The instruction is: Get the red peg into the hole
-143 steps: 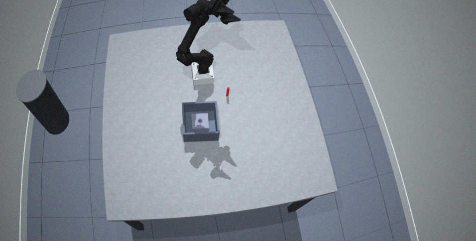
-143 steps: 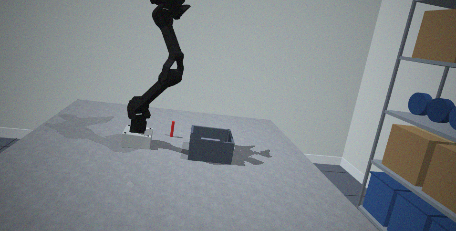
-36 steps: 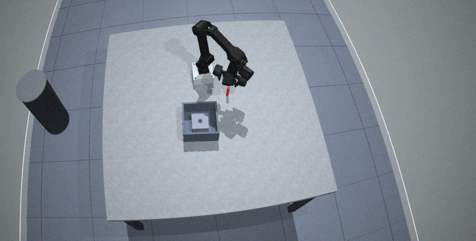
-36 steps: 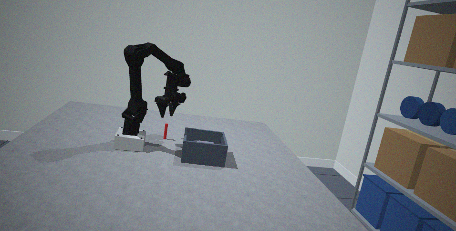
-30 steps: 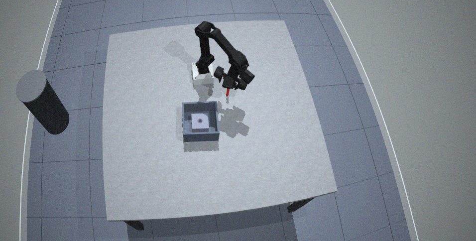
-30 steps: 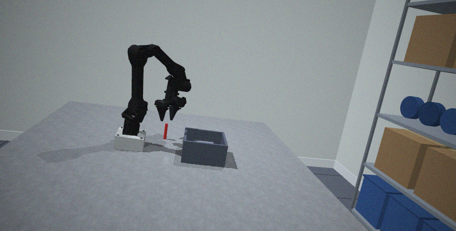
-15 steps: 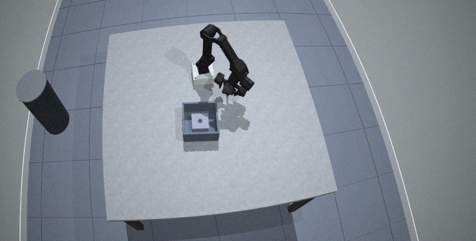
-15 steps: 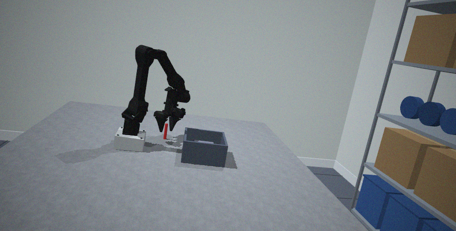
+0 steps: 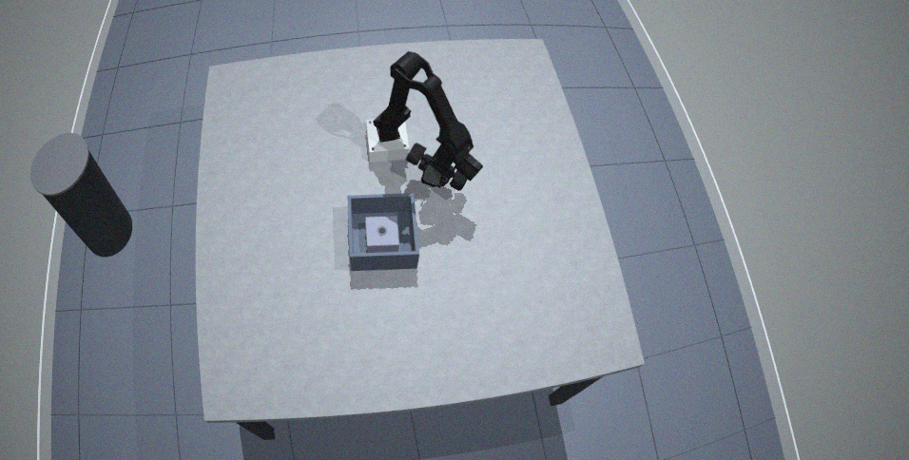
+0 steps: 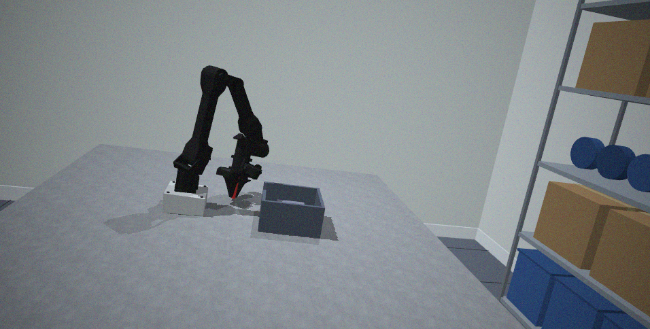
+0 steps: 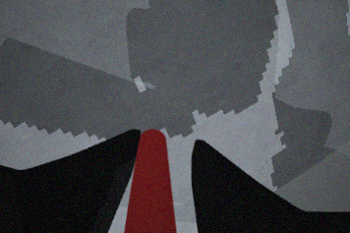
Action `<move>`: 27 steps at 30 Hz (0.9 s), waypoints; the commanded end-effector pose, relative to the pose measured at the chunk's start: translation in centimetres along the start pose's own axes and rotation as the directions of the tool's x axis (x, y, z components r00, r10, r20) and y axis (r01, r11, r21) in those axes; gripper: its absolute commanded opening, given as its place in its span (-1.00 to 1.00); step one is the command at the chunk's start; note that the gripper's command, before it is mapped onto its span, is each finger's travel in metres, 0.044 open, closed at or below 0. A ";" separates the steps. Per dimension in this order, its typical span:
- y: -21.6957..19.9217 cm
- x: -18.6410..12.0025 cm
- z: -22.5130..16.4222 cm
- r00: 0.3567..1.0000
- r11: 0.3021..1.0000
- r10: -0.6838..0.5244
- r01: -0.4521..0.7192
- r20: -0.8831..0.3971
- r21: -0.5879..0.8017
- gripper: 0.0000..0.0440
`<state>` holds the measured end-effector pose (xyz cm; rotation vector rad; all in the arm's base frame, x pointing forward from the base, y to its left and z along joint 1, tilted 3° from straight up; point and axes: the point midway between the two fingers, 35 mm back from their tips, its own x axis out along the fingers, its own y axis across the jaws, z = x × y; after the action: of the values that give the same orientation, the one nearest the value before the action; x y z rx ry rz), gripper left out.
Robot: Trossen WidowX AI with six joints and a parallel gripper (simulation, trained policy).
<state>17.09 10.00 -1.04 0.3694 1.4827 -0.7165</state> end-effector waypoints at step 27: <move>-1.8 -10.0 6.8 0.978 0.999 -0.018 0.007 0.206 0.051 -1.00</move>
<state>20.76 6.87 7.56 0.2897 1.3238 -0.7783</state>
